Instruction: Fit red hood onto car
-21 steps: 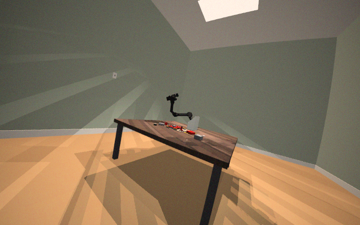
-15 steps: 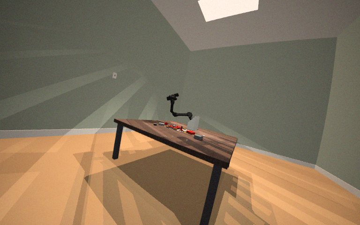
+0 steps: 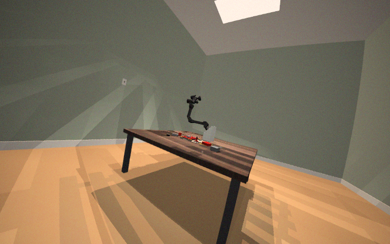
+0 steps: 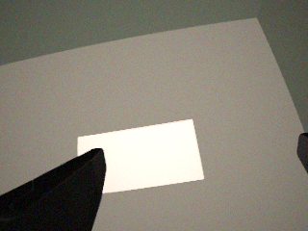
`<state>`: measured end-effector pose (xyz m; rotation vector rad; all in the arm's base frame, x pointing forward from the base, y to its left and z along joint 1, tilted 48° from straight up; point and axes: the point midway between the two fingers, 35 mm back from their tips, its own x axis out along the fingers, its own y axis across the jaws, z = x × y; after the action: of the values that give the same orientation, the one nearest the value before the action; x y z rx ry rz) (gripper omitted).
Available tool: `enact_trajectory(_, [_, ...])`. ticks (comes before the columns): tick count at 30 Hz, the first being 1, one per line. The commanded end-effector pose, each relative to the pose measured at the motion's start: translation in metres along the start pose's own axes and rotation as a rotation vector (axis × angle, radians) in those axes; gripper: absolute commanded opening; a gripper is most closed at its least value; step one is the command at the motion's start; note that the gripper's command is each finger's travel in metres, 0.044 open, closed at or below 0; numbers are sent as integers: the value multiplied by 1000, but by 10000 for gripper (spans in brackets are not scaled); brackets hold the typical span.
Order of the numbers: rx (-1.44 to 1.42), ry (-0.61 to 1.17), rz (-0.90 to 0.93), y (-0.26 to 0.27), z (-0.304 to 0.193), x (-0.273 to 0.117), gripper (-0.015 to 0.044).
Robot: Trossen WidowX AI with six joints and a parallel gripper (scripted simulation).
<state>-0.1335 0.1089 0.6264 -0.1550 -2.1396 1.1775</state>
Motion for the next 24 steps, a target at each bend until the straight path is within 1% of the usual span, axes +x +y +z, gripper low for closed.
enact_trajectory(1, [111, 133, 150, 60, -42, 19, 440])
enact_trajectory(6, [210, 289, 298, 127, -87, 22, 440])
enact_trajectory(11, [277, 408, 390, 171, -118, 13, 440])
enact_trajectory(19, [415, 687, 565, 261, -179, -30, 440])
enact_trajectory(24, [494, 887, 687, 315, -219, -77, 440])
